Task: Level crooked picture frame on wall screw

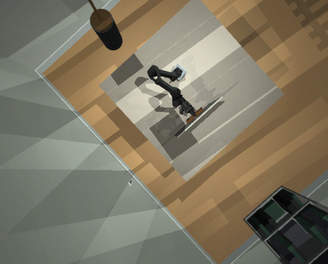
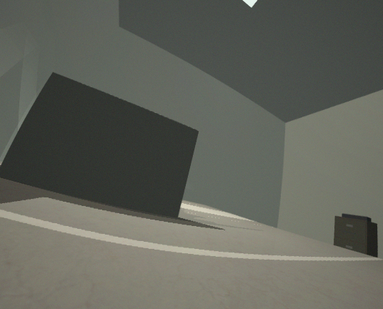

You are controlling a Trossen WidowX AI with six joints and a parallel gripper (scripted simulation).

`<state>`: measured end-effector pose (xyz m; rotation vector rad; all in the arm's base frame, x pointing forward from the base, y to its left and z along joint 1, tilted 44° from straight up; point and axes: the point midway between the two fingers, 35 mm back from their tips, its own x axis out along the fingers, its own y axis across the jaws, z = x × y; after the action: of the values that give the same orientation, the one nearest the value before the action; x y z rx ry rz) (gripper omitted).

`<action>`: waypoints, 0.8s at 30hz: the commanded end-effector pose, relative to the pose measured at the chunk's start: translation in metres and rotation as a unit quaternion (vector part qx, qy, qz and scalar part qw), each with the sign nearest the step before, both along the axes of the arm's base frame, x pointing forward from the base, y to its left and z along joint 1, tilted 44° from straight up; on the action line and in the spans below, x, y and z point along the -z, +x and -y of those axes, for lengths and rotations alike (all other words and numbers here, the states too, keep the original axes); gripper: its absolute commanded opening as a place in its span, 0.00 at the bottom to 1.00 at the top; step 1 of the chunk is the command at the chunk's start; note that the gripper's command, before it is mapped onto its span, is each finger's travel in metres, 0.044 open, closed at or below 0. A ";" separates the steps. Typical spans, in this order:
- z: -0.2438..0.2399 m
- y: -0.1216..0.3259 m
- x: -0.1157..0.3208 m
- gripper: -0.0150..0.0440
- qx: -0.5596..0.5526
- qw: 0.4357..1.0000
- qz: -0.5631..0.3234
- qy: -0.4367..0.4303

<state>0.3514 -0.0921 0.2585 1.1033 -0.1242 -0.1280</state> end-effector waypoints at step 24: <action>-0.003 0.001 -0.001 0.25 -0.003 1.000 0.005 -0.004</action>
<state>0.3519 -0.0915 0.2585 1.1024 -0.1279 -0.1262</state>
